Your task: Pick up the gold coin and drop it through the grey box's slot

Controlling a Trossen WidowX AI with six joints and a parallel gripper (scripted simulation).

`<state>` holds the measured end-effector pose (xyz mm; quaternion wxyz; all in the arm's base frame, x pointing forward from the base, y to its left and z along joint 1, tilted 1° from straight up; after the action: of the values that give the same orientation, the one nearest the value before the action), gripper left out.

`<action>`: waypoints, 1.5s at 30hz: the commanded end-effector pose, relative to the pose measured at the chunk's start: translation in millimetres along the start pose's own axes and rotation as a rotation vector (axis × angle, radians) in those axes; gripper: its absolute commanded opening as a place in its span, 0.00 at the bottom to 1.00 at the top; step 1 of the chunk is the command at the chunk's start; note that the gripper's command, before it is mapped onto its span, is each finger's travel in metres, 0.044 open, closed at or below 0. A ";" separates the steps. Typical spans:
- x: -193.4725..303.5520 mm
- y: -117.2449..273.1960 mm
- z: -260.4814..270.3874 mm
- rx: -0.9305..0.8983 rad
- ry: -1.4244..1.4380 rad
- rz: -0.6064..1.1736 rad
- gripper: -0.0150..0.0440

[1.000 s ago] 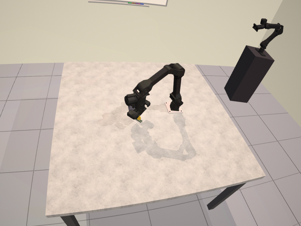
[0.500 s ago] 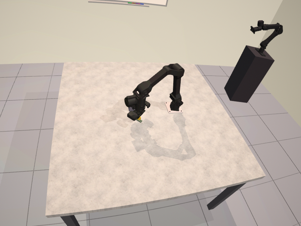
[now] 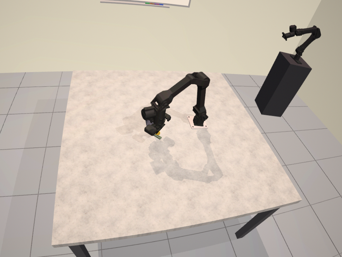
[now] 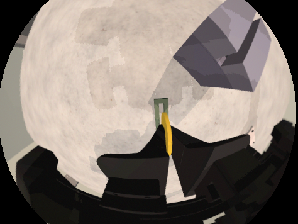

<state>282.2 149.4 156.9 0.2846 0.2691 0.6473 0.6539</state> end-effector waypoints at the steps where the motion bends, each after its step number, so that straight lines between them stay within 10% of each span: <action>1: -0.2 9.8 1.1 -0.003 -0.002 0.003 0.25; 32: 0.2 81.3 -2.2 -0.003 -0.008 0.003 0.25; 45: -3.9 81.5 -6.7 -0.002 -0.420 0.004 0.25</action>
<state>278.6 143.9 238.6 0.3881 0.3715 0.5902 0.6025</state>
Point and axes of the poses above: the point midway between the two fingers, 35 mm back from their tips, its own y axis back along the fingers, its own z axis across the jaws, x = y × z, the point moved 10 cm from there along y, back along the fingers, and after that the axes turned 11 degrees about -y, right-handed, at the moved point
